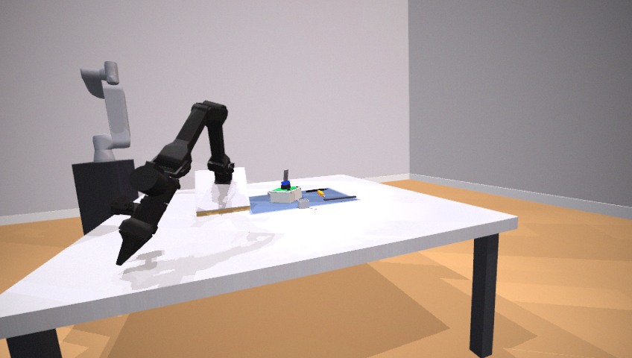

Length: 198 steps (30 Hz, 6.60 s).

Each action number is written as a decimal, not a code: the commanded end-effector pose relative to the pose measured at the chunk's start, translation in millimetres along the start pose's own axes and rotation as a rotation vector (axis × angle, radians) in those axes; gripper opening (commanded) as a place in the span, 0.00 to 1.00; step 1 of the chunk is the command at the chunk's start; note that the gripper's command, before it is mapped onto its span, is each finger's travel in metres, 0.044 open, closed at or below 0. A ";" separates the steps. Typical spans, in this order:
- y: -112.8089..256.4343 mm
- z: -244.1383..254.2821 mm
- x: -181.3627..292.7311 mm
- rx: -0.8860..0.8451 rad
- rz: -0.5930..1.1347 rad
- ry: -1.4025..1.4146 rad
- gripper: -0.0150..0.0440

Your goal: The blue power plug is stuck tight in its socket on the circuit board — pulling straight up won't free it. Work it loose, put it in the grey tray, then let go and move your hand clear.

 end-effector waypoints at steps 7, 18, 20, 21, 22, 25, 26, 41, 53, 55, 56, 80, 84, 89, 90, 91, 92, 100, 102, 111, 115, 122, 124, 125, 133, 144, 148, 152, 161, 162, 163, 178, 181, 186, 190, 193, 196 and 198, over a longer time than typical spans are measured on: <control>57.3 58.9 92.8 -0.226 0.257 0.177 0.98; 133.5 88.3 207.4 -0.347 0.513 0.246 0.98; 149.0 87.5 227.8 -0.353 0.548 0.303 0.98; 157.4 86.7 238.3 -0.356 0.568 0.331 0.98; 167.4 84.7 247.7 -0.363 0.585 0.349 0.98; 188.8 81.8 265.8 -0.381 0.639 0.381 0.98; 191.1 83.5 262.8 -0.381 0.637 0.379 0.98; 274.0 110.0 152.4 -0.357 0.573 0.311 0.98; 283.5 98.0 197.2 -0.341 0.671 0.403 0.98; 287.1 95.1 205.1 -0.340 0.689 0.428 0.98; 287.3 96.8 200.8 -0.343 0.682 0.418 0.98; 360.0 5.8 338.1 -0.233 0.971 0.807 0.98; 390.7 -41.0 373.2 -0.199 1.021 0.979 0.98; 430.4 -105.9 401.0 -0.187 1.043 1.211 0.98; 438.0 -119.8 404.3 -0.187 1.042 1.260 0.98; 445.5 -133.8 407.0 -0.189 1.039 1.310 0.98; 452.8 -148.1 408.8 -0.192 1.034 1.361 0.98; 499.1 -266.7 396.2 -0.298 0.904 1.801 0.98; 505.8 -293.9 387.0 -0.346 0.848 1.903 0.98; 514.6 -353.5 356.1 -0.507 0.669 2.130 0.98; 518.2 -327.8 368.1 -0.431 0.767 2.033 0.98; 518.5 -337.2 364.6 -0.456 0.737 2.067 0.98; 518.1 -351.9 358.5 -0.499 0.684 2.119 0.98; 517.5 -359.6 354.9 -0.525 0.653 2.147 0.98; 514.7 -380.3 344.4 -0.603 0.561 2.220 0.98; 492.6 -380.5 365.8 -0.604 0.561 2.219 0.98; 497.6 -357.4 381.1 -0.604 0.559 2.217 0.98; 497.6 -357.4 381.1 -0.604 0.559 2.217 0.98; 495.0 -358.1 383.2 -0.604 0.559 2.217 0.98; 493.7 -358.5 384.1 -0.604 0.559 2.217 0.98; 492.4 -358.8 385.1 -0.604 0.559 2.217 0.98; 473.8 -363.3 398.5 -0.605 0.558 2.217 0.98; 473.8 -363.3 398.5 -0.605 0.558 2.217 0.98; 473.8 -363.3 398.5 -0.605 0.558 2.217 0.81; 473.8 -363.3 398.5 -0.605 0.558 2.217 0.63; 473.8 -363.3 398.5 -0.605 0.558 2.217 0.49; 473.8 -363.3 398.5 -0.605 0.558 2.217 0.36; 473.8 -363.3 398.5 -0.605 0.558 2.217 0.27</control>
Point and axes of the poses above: the point midway between the two fingers, 35 mm back from their tips, its own y axis back along the fingers, its own z axis across the jaws, x = y × z, the point moved 1 cm from there along y, back along the fingers, and after that the axes turned 5 degrees about y, right-handed, at the moved point
